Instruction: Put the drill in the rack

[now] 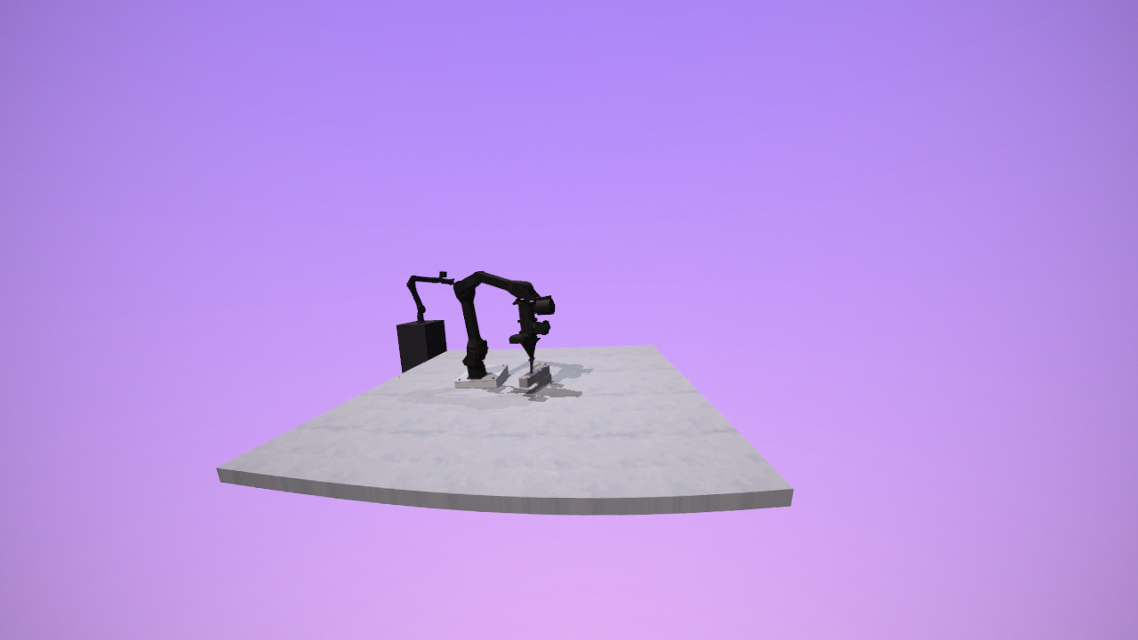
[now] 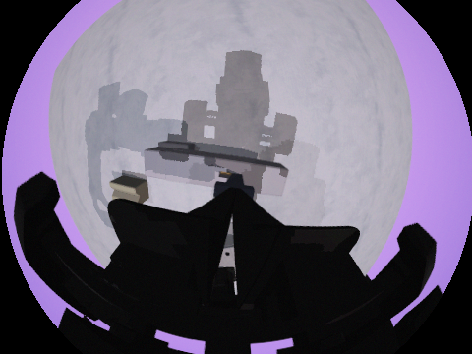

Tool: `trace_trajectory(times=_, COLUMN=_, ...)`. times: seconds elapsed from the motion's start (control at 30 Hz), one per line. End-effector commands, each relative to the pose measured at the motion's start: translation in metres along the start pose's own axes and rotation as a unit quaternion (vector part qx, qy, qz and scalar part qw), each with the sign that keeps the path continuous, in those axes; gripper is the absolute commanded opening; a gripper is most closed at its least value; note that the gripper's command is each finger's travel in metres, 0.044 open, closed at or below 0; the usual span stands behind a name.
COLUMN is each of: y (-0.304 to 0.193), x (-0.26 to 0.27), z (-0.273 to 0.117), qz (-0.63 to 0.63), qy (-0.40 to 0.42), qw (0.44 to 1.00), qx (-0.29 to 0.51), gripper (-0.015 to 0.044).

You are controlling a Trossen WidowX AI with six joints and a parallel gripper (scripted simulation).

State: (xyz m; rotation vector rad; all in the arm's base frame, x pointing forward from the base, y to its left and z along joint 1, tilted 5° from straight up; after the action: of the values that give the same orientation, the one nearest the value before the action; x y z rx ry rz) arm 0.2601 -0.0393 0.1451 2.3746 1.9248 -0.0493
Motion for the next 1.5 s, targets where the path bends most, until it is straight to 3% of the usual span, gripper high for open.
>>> trace_trajectory(times=0.0, y=-0.007, x=0.0, z=0.014, qz=-0.001, qy=-0.001, qw=1.0, qx=0.02, gripper=0.0)
trace_trajectory(times=1.47, y=-0.009, x=0.0, z=0.031, qz=-0.001, qy=-0.001, qw=1.0, qx=0.021, gripper=0.0)
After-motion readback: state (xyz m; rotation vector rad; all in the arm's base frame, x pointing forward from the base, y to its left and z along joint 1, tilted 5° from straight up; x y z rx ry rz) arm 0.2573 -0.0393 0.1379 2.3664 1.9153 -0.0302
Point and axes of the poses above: the point midway between the two fingers, 35 mm back from their tips, its own z axis out along the fingers, its own x axis across the jaws, y = z × x, the point moved 2 cm from there along -z, back along the fingers
